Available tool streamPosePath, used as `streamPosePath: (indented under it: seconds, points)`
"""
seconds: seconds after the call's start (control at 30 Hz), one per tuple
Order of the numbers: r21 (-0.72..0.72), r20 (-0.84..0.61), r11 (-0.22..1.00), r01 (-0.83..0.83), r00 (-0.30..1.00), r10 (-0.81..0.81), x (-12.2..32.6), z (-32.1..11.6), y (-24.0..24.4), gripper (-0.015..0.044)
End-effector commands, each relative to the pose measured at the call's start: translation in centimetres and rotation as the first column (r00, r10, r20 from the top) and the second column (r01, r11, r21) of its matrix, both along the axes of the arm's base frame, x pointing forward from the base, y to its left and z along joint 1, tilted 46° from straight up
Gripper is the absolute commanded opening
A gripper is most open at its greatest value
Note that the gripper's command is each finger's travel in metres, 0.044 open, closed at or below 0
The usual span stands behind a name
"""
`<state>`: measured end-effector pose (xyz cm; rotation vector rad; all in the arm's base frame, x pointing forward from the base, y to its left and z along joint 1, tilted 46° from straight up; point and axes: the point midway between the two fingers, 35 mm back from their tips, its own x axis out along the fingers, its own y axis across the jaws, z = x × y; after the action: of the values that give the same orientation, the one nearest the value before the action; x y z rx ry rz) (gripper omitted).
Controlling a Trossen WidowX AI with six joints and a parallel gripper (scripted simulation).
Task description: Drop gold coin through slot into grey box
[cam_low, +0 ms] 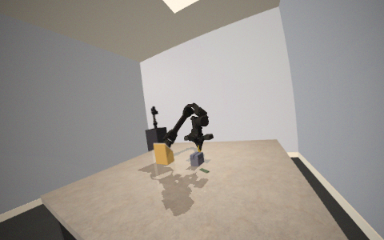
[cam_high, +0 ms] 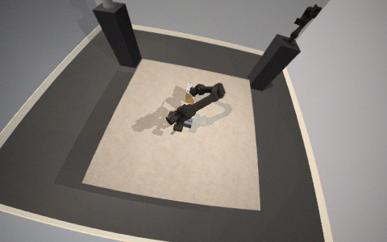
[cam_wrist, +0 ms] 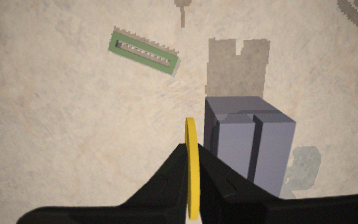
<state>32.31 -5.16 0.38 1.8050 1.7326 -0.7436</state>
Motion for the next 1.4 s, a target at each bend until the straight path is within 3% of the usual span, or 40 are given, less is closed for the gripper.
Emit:
streamPosePath:
  seconds: [0.0,0.73,1.37]
  points:
    - [0.006,-0.008,1.0,0.001,1.0,-0.001,-1.0,0.4,0.8,0.0]
    - [0.009,-0.011,1.0,0.002,1.0,-0.002,-5.3,2.4,3.7,0.0]
    - [0.003,-0.011,1.0,0.004,1.0,-0.004,-5.2,2.5,3.7,0.0]
